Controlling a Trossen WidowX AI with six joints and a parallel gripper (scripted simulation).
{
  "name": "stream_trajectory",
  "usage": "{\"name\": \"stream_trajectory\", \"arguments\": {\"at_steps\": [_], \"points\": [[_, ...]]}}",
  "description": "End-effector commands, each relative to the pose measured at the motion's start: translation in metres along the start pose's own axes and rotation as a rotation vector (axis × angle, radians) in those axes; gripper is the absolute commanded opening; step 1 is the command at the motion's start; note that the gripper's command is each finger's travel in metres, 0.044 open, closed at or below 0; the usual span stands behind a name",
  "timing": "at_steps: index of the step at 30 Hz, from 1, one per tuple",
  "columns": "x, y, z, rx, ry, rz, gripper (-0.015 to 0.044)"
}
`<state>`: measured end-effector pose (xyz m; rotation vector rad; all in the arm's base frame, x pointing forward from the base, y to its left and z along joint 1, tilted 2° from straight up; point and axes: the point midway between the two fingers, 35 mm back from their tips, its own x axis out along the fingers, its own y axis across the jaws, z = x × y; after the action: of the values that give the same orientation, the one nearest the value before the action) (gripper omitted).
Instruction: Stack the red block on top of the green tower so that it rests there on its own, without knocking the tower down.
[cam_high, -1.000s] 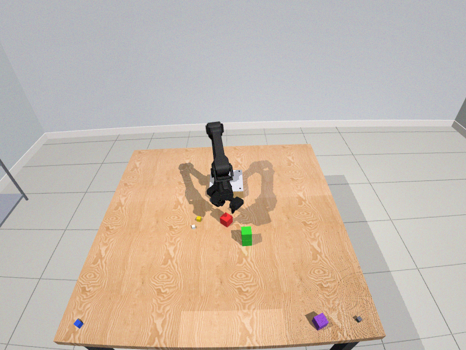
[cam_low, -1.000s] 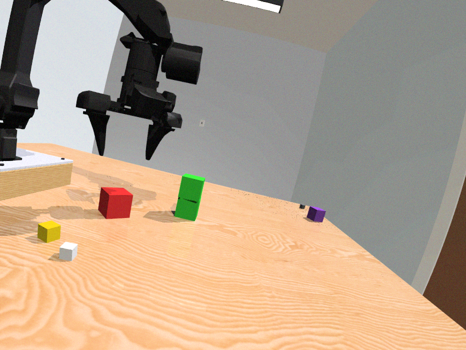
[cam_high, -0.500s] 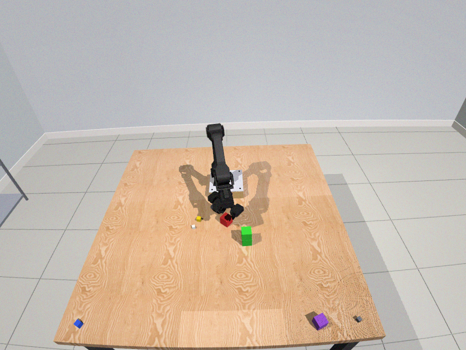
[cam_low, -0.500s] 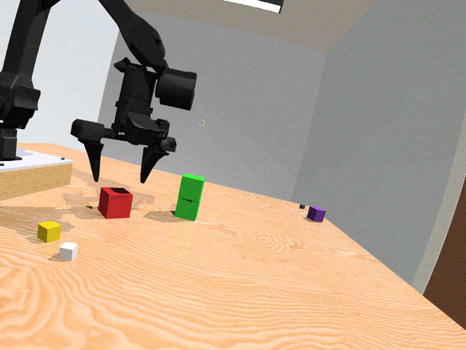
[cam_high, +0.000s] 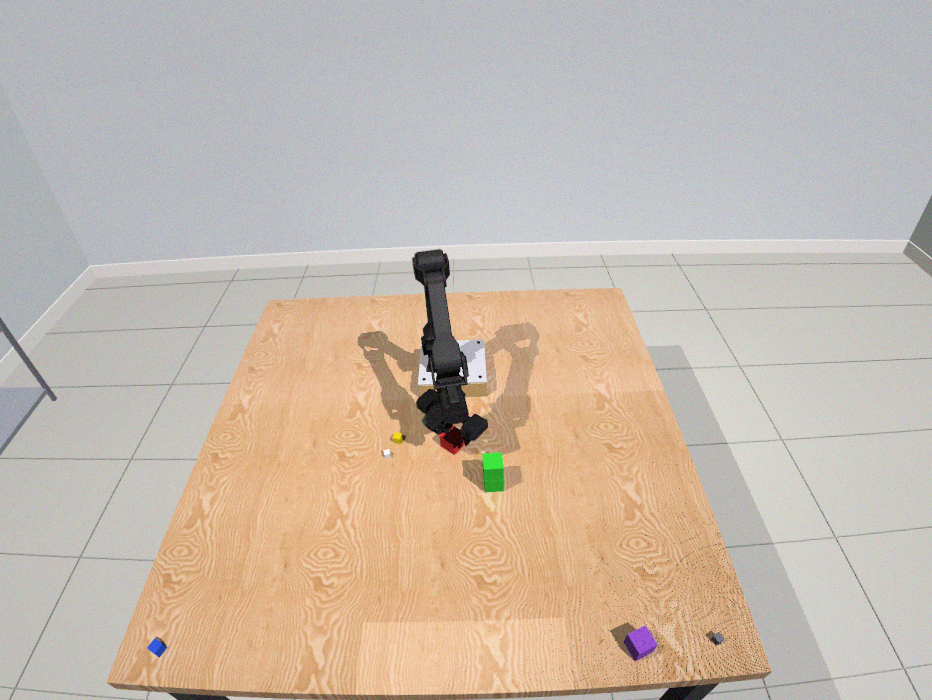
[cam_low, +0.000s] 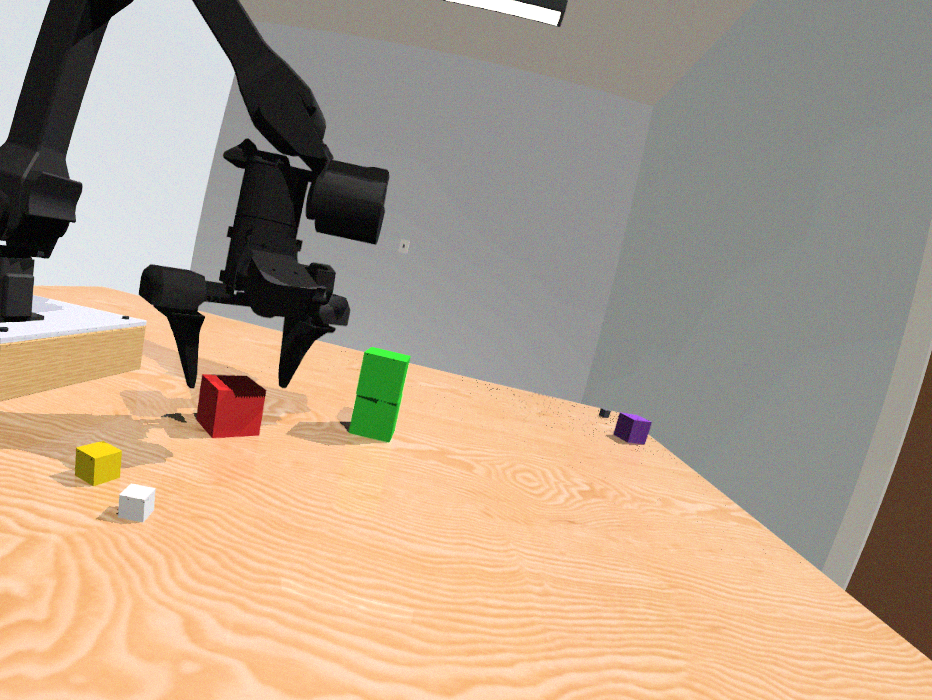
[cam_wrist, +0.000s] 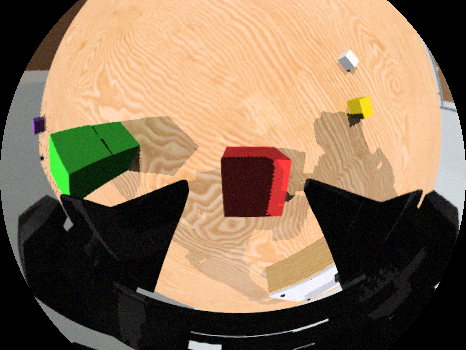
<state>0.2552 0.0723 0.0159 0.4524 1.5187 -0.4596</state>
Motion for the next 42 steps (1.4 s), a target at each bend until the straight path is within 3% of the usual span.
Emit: {"name": "stream_trajectory", "arguments": {"at_steps": [1, 16, 37, 42], "points": [[0.011, -0.003, -0.002, -0.003, 0.007, -0.015, 0.0440], [0.034, -0.005, -0.003, -0.003, 0.007, -0.015, 0.0440], [0.033, -0.005, -0.003, -0.003, 0.007, -0.015, 0.0440], [0.033, -0.005, -0.003, -0.003, 0.007, -0.015, 0.0309]]}}
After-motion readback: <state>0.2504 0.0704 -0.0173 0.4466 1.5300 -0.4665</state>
